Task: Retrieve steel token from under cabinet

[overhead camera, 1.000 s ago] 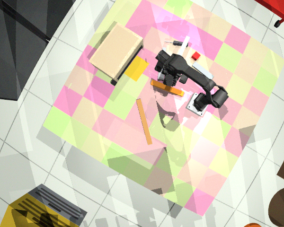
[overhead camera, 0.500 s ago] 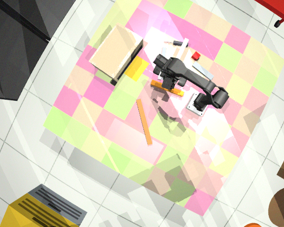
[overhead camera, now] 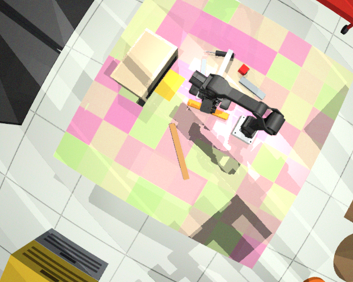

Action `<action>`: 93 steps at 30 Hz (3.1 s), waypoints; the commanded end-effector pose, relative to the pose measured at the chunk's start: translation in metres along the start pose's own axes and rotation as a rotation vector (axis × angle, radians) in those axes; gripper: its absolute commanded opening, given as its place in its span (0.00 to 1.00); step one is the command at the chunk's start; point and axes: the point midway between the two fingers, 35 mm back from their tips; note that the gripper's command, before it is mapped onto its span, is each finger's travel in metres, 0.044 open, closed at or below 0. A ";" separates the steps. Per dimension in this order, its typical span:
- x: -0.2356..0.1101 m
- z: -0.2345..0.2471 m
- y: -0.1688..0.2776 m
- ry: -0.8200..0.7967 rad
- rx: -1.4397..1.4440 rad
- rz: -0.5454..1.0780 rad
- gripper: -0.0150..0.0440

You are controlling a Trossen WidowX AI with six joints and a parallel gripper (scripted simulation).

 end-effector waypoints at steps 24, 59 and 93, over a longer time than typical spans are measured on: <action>-0.001 0.000 0.000 -0.001 -0.217 0.011 0.25; -0.001 0.000 -0.002 -0.003 -0.498 0.013 0.25; -0.001 -0.001 -0.003 -0.005 -0.770 0.013 0.25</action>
Point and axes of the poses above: the point midway between the two fingers, 35 mm back from their tips, its own x axis out along the fingers, its own z axis across the jaws, y = z × x, and after that the axes turned 15 degrees about -x, right-handed
